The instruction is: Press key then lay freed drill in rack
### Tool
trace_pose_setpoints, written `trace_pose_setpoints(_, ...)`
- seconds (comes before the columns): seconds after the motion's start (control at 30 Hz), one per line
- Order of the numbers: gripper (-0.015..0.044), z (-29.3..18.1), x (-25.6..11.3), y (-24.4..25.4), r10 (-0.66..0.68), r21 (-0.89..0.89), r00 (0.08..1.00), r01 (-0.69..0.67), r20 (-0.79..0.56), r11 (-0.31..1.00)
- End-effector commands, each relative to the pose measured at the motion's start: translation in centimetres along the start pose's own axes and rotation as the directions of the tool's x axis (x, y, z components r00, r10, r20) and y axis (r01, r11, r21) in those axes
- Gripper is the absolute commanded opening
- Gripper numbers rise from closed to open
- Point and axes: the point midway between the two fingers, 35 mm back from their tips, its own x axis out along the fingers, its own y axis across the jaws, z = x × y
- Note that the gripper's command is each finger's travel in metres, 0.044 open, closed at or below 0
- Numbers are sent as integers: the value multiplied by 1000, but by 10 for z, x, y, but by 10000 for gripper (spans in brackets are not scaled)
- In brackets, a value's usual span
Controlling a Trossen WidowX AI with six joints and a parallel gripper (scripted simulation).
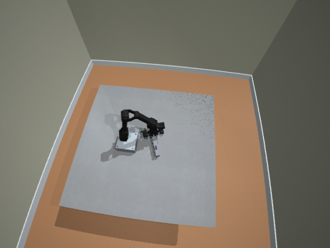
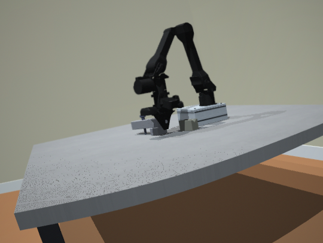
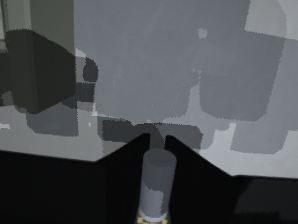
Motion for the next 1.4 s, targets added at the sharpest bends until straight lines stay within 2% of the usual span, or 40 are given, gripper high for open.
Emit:
trace_pose_setpoints(0.0, 0, 2, 0, 0, 1, -3, 1000, -1, 1, 1000)
trace_pose_setpoints(1.03, 0, 46, -3, 0, 5, -5, 1000, -5, 5, 1000)
trace_pose_setpoints(1.37, 263, 41, -2, 0, 7, -9, 1000, -7, 2, 1000)
